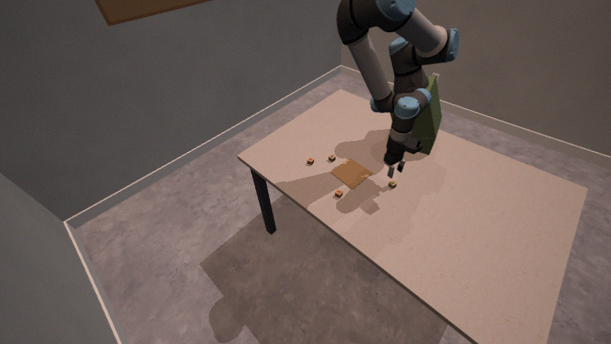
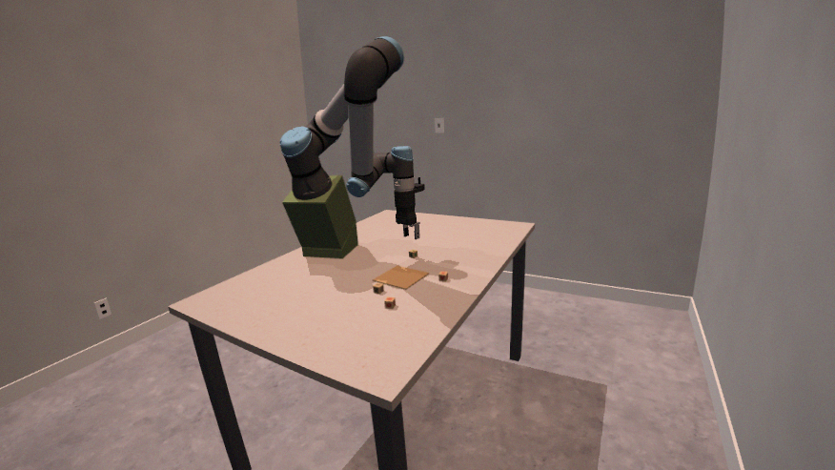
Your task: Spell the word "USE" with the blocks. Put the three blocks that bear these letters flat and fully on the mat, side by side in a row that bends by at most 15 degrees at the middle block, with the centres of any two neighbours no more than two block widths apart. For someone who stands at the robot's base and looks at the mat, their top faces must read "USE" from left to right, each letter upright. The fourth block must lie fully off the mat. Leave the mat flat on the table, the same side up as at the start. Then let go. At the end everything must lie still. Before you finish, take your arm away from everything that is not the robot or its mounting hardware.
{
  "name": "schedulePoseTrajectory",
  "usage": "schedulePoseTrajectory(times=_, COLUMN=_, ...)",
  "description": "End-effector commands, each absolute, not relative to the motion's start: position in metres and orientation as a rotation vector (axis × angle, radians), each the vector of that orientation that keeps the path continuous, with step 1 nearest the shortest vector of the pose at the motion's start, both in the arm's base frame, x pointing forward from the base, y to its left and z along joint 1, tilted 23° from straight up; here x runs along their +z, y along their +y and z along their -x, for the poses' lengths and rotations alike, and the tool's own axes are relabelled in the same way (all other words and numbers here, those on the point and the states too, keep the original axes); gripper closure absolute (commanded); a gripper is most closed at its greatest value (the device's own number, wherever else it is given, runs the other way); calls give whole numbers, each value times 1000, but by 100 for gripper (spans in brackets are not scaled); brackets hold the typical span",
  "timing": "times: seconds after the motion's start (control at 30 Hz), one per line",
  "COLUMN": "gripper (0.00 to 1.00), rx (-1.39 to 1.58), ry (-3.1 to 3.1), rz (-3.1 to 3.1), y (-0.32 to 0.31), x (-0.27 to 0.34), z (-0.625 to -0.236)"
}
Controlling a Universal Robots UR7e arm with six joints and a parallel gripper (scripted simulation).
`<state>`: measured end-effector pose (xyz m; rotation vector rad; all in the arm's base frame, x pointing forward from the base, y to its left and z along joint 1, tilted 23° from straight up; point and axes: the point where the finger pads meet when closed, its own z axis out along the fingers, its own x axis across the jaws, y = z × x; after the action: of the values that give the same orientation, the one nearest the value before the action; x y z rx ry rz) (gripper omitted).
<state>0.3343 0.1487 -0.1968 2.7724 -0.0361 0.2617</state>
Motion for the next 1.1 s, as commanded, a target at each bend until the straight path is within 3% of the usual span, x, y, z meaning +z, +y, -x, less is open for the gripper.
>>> schedulePoseTrajectory(times=0.0, gripper=0, rx=263, ry=-36, rz=-2773, y=148, x=-199, z=-335)
schedulePoseTrajectory(times=1.07, gripper=0, rx=263, ry=-36, rz=-2773, y=134, x=-237, z=-342)
